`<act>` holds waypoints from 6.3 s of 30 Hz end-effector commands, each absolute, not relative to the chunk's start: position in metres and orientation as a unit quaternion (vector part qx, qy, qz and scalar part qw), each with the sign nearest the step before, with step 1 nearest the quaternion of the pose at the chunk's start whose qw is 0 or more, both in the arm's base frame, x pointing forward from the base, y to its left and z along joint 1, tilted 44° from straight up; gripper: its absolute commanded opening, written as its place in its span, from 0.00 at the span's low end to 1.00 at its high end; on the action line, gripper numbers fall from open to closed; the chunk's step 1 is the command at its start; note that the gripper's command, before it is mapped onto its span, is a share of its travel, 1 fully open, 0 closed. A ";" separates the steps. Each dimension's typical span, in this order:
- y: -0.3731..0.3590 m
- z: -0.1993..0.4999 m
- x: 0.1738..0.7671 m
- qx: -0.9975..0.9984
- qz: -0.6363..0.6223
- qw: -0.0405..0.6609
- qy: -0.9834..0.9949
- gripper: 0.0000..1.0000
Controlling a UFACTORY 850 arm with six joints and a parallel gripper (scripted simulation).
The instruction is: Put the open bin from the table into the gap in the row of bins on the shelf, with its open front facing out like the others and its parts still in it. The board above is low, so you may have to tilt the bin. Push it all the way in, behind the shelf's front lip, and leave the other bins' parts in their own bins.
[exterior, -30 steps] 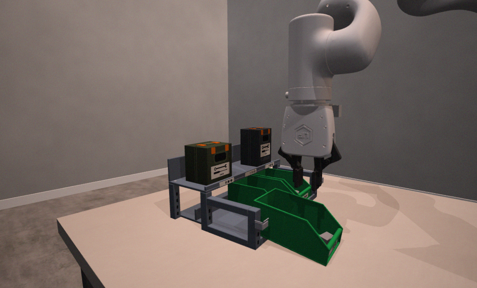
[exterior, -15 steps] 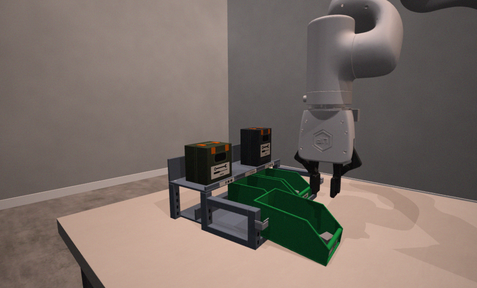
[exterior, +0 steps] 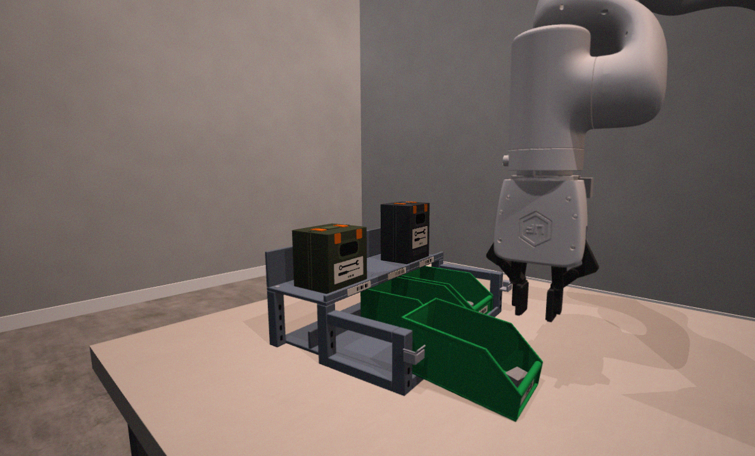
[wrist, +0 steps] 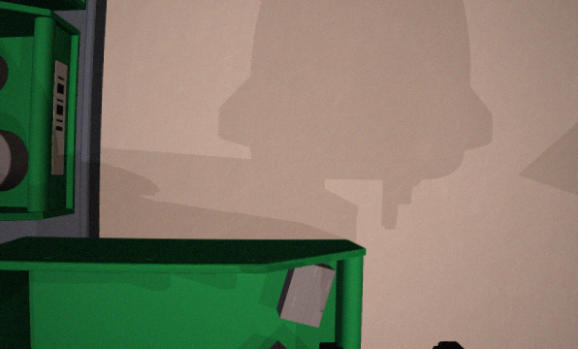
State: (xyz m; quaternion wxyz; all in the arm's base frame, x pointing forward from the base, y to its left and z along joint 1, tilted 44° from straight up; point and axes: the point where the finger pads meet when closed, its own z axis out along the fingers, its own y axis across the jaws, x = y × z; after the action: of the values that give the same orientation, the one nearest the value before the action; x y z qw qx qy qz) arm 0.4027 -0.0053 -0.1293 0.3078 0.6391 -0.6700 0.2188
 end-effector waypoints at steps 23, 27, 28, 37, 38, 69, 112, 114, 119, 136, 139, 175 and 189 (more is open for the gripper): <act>-0.006 -0.129 0.394 0.640 0.219 0.307 -0.670 0.34; -0.006 -0.129 0.394 0.640 0.219 0.307 -0.670 0.34; -0.006 -0.129 0.394 0.640 0.219 0.307 -0.670 0.34; -0.005 -0.129 0.399 0.640 0.219 0.307 -0.670 0.34; -0.005 -0.129 0.399 0.640 0.219 0.307 -0.670 0.34; -0.005 -0.129 0.401 0.640 0.219 0.307 -0.670 1.00; -0.063 -0.190 0.388 0.657 0.260 0.267 -0.655 1.00; -0.063 -0.190 0.388 0.657 0.260 0.267 -0.655 1.00; -0.058 -0.184 0.389 0.657 0.260 0.268 -0.655 1.00; -0.053 -0.180 0.390 0.657 0.260 0.268 -0.655 1.00; -0.053 -0.179 0.390 0.657 0.260 0.268 -0.655 1.00; -0.058 -0.184 0.391 0.657 0.260 0.268 -0.655 1.00; -0.065 -0.191 0.391 0.657 0.260 0.268 -0.655 1.00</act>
State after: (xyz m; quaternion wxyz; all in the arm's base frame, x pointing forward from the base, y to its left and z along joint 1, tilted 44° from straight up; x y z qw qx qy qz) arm 0.3897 -0.0635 -0.1898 0.2682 0.6571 -0.6548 0.2597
